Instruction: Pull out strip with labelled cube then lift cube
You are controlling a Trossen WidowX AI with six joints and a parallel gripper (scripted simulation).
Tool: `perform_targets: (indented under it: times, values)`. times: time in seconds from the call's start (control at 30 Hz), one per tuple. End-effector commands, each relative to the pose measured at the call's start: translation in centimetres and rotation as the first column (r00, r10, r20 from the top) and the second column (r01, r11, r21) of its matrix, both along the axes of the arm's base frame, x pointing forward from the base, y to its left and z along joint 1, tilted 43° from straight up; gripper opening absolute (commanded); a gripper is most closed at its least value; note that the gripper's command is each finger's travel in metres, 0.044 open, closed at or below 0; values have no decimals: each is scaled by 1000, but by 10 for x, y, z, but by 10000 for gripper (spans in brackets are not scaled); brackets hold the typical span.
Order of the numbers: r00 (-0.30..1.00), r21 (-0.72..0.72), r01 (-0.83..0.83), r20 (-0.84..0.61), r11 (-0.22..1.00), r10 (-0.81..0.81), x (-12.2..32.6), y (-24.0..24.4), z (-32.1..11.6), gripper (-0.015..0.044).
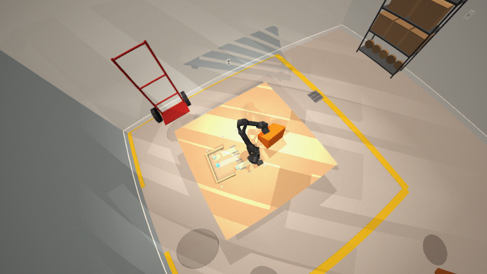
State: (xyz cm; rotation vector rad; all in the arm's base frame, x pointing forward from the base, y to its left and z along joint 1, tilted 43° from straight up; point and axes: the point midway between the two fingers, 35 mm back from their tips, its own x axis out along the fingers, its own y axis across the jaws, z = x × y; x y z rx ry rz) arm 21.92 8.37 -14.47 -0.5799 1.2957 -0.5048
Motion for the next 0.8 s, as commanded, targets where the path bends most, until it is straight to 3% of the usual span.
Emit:
perform_targets:
  times: [0.0, 0.37, 0.67, 0.77]
  values:
    - [1000, -5, 14, -20, 1000, -14, -7, -5, -2, 0]
    - [1000, -5, 14, -20, 1000, -14, -7, -5, -2, 0]
    - [1000, -2, 14, -21, 1000, -14, -7, 28, 31, 0]
    - [998, -13, -31, -59, 999, 31, 7, 30, 33, 79]
